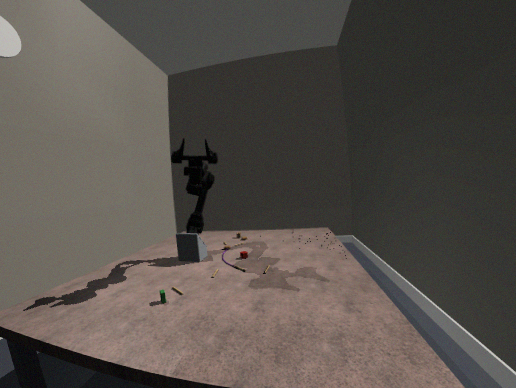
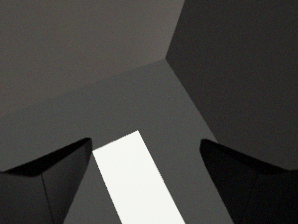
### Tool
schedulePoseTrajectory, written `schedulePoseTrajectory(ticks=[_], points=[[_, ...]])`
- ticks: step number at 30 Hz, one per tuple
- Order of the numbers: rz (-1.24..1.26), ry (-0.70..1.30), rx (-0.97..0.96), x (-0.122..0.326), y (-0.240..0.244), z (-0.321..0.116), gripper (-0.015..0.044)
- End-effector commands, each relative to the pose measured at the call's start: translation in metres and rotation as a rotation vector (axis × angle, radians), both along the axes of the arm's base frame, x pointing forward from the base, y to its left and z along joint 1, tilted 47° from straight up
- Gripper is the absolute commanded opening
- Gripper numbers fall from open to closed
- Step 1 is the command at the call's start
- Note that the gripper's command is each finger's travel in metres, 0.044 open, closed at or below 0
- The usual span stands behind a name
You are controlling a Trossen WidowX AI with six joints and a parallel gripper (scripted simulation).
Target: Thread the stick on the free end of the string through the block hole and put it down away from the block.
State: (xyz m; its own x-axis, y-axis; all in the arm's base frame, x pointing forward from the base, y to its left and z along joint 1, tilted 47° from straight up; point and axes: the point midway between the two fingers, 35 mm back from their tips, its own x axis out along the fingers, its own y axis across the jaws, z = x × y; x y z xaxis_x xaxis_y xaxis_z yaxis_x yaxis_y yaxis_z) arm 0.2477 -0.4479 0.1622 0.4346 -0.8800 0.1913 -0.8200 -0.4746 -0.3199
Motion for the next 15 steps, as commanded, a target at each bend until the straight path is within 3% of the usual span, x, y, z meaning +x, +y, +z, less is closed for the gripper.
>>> schedulePoseTrajectory(ticks=[1, 5, 15], points=[[0.000, 0.000, 0.000, 0.000, 0.000, 0.000, 0.0426], [0.069, 0.017, 0.074, 0.021, 0.008, -0.013, 0.0440], [0.476, 0.157, 0.612, 0.129, 0.108, -0.100, 0.0440]])
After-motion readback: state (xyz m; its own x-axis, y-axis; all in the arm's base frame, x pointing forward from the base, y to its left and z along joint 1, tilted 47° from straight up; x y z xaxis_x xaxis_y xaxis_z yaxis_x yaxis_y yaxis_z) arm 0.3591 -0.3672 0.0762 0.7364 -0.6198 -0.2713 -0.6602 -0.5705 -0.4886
